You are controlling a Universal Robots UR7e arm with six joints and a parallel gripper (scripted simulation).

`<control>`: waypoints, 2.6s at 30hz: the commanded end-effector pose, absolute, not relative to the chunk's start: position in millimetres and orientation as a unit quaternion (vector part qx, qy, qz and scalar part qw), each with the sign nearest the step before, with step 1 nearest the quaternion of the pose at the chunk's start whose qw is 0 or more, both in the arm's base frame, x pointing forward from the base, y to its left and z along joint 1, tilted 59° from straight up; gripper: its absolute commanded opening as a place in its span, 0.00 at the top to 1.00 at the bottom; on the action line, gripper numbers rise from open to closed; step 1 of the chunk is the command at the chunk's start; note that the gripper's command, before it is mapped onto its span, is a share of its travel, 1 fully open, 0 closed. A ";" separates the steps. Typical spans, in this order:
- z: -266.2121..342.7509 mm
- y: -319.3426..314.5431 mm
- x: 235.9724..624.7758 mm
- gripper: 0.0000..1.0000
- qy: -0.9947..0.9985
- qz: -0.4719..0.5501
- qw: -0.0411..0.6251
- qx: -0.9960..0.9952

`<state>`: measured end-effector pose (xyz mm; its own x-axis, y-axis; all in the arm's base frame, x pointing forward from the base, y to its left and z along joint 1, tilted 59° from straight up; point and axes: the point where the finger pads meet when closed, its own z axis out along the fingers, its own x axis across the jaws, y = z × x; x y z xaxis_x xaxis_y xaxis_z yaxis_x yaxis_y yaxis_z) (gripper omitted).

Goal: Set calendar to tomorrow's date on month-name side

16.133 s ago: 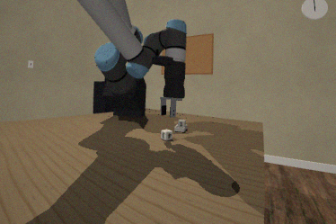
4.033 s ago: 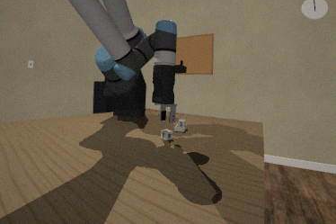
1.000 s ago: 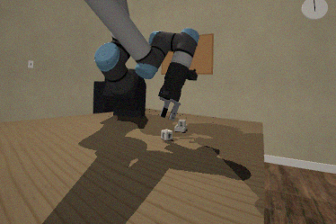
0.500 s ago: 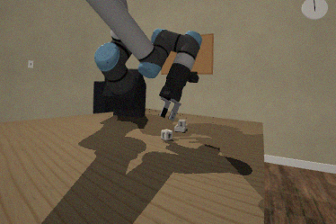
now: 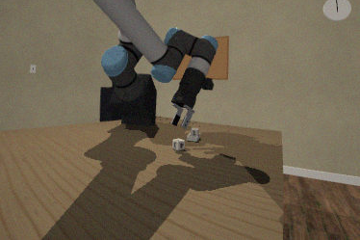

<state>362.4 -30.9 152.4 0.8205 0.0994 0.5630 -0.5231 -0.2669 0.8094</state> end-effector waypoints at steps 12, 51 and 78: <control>155.9 -29.1 363.4 0.13 -0.142 0.268 0.604 0.737; 153.6 -28.4 364.6 0.13 -0.143 0.267 0.608 0.734; 135.1 -27.4 367.5 0.13 -0.157 0.253 0.619 0.727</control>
<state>367.3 -28.0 138.5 0.8216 0.0931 0.5624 -0.5378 -0.2004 0.8189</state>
